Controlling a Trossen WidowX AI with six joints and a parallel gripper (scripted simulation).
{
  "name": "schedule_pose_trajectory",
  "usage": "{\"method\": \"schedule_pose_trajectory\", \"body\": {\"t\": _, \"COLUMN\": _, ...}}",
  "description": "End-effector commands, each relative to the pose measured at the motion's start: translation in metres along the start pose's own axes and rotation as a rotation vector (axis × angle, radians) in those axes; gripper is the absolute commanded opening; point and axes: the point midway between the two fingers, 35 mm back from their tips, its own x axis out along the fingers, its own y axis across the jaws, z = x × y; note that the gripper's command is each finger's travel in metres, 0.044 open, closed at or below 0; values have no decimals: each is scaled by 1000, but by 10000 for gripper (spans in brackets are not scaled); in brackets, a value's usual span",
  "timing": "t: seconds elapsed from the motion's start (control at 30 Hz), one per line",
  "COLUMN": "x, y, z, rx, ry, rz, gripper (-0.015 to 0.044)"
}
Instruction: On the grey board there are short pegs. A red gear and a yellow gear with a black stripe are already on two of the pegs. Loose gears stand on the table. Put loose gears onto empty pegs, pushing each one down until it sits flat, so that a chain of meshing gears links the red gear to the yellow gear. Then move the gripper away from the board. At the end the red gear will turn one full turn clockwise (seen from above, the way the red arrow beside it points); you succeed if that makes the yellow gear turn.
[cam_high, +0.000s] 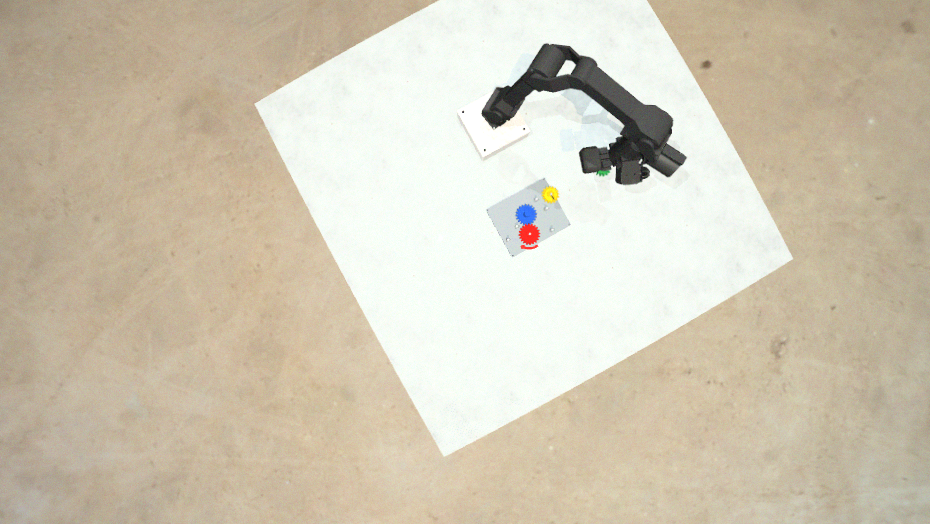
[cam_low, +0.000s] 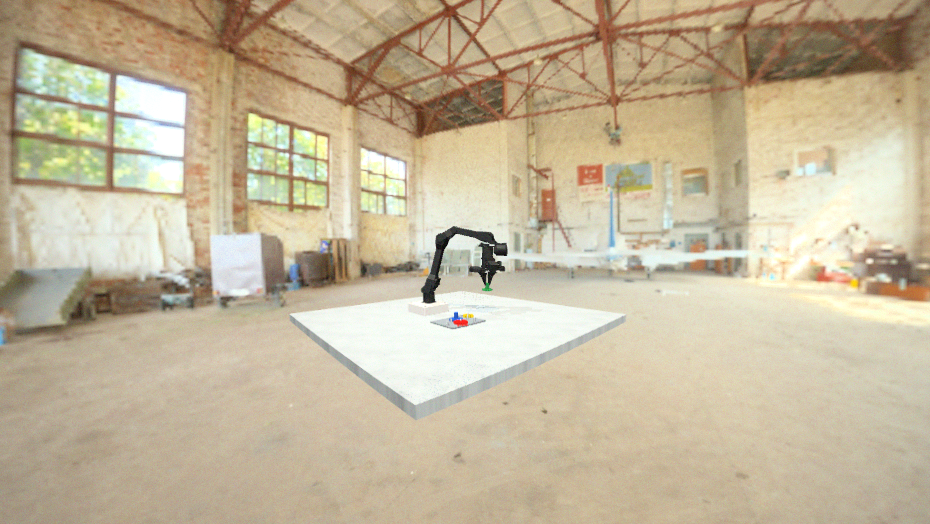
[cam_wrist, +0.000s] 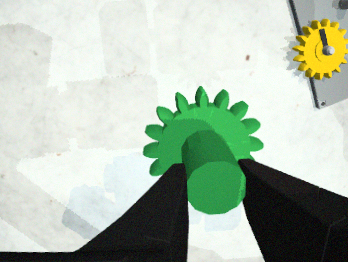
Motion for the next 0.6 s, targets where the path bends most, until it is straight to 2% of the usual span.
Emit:
{"method": "schedule_pose_trajectory", "body": {"t": 0.0, "x": -13, "y": -1, "z": -1, "rx": 6, "ry": -10, "rz": 12, "gripper": 0}}
{"method": "schedule_pose_trajectory", "body": {"t": 0.57, "x": -1, "y": -28, "z": 15, "rx": 6, "ry": -12, "rz": 9, "gripper": 0}}
